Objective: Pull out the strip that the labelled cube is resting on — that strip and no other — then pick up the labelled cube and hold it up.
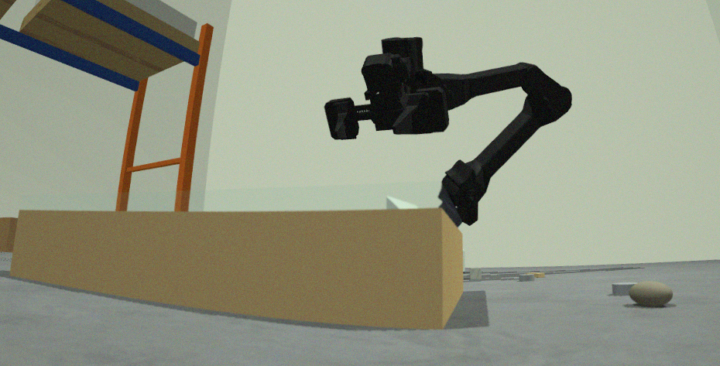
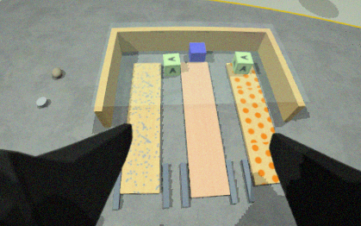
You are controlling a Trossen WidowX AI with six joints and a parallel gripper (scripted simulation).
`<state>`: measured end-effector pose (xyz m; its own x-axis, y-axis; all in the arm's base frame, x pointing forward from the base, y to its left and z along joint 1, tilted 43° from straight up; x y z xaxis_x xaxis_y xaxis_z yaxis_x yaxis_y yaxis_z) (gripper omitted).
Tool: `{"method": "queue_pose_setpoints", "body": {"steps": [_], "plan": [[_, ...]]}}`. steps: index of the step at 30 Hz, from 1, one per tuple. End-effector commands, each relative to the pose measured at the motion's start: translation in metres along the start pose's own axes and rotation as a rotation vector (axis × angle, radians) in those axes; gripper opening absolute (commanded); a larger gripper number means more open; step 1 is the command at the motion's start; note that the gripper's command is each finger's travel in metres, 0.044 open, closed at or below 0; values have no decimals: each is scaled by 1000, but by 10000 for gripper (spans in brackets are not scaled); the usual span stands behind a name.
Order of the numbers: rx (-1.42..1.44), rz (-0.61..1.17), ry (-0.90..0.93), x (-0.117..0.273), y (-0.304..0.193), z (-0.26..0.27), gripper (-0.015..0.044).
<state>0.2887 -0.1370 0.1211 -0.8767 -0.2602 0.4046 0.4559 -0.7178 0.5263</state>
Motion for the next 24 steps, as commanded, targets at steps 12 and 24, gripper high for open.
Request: {"method": "queue_pose_setpoints", "body": {"steps": [12,24], "plan": [[-70,-25,-11,12,0,-14,400],[-40,166,-92,-23,23,-44,190]]}}
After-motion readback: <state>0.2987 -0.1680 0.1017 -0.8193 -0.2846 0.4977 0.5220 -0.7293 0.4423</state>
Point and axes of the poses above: the point midway between the two fingers, 35 mm back from their tips, its own x axis back along the fingers, its own z axis across the jaws, y = z × x, the point moved 1 cm from there along x, back along the fingers, and after that the axes turned 11 degrees about -x, right-handed, at the moved point
